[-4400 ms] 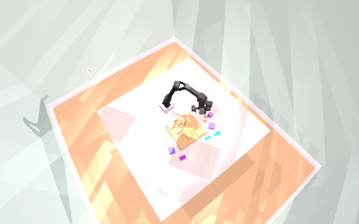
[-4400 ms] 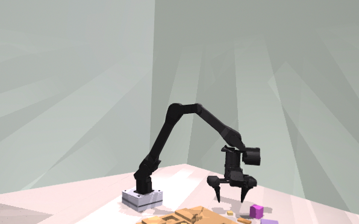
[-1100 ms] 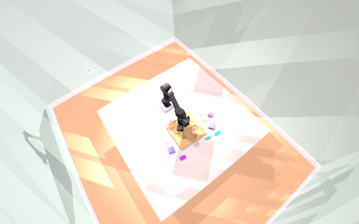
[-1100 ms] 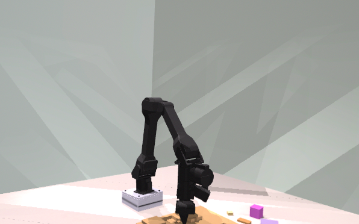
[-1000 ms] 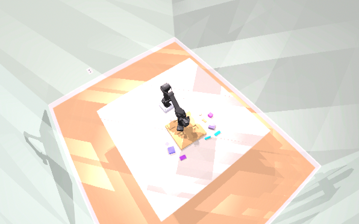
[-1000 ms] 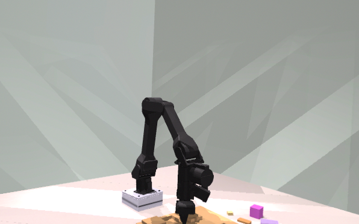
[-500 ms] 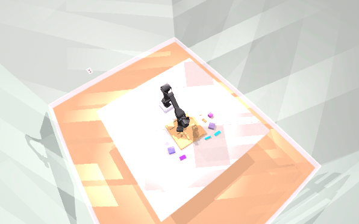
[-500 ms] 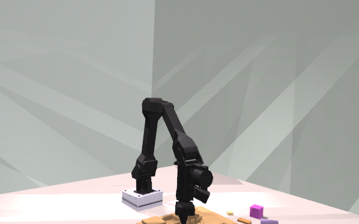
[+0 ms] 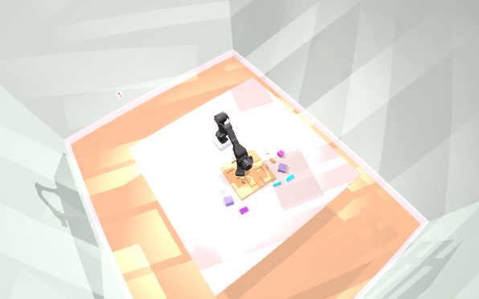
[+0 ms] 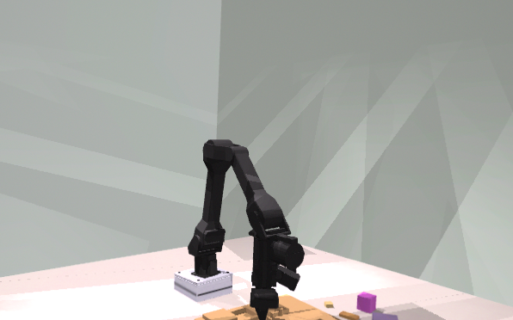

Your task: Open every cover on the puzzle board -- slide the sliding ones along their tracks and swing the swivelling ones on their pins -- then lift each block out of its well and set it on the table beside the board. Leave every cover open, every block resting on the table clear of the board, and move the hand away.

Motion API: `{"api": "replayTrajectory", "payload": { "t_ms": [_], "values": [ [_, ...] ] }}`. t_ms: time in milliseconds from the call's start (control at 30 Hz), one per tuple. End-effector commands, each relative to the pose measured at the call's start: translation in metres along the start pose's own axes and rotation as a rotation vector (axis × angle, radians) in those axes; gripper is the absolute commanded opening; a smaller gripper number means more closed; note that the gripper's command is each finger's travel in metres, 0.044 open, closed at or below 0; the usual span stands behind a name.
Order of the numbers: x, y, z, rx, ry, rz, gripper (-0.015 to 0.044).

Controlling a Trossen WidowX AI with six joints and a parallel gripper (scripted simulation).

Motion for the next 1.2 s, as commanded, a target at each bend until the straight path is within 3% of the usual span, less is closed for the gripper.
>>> {"api": "replayTrajectory", "payload": {
  "t_ms": [0,1033,1167],
  "values": [
    [0.000,-0.001,-0.001,0.004,0.003,0.003,0.0000],
    [0.000,0.012,0.000,0.003,0.002,0.002,0.0000],
    [0.000,0.021,0.000,-0.001,0.002,0.002,0.0105]
  ]
}}
Point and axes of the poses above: the point midway between the two fingers, 35 mm back from their tips, its own y axis back along the fingers, its own z axis across the jaws, x = y × z, the point moved 6 cm from there along y, back along the fingers, and after that the axes turned 2 degrees about -y, right-handed, at the moved point
